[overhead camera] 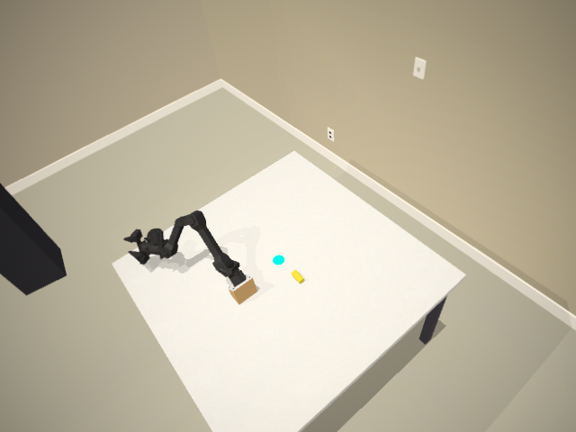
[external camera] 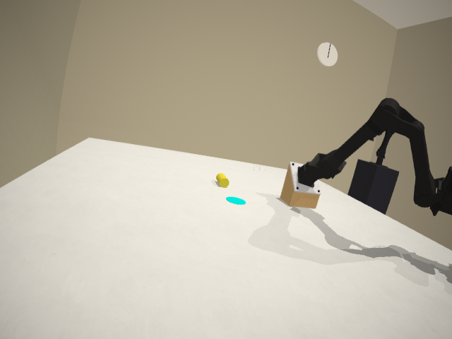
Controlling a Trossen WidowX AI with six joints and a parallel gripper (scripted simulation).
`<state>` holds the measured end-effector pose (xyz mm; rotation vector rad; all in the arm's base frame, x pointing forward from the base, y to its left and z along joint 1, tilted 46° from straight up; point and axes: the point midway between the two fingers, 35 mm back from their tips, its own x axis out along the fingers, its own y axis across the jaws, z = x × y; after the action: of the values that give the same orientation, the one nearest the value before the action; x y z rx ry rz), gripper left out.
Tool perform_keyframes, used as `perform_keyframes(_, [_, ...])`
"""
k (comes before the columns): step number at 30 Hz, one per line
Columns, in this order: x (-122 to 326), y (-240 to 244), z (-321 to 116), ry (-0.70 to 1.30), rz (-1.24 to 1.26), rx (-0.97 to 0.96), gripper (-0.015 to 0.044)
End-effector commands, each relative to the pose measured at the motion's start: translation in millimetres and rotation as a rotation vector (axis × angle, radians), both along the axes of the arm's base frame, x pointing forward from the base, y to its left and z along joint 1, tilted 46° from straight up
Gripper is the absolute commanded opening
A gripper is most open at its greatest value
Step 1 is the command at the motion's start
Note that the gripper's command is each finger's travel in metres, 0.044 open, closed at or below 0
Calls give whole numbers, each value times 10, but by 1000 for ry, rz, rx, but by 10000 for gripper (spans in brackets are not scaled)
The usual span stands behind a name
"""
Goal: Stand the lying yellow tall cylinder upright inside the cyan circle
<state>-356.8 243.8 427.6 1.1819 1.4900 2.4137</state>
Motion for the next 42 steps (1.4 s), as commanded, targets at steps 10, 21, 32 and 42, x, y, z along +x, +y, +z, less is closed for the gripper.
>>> perform_keyframes(10, [506,608,28,-70,-217,38,309])
perform_keyframes(21, [1312,1235,57,-172,-492,69,309])
perform_keyframes(32, [2215,1567,241,-264,-793,136,309])
perform_keyframes(42, [3033,1820,54,-410,-1027,116,309])
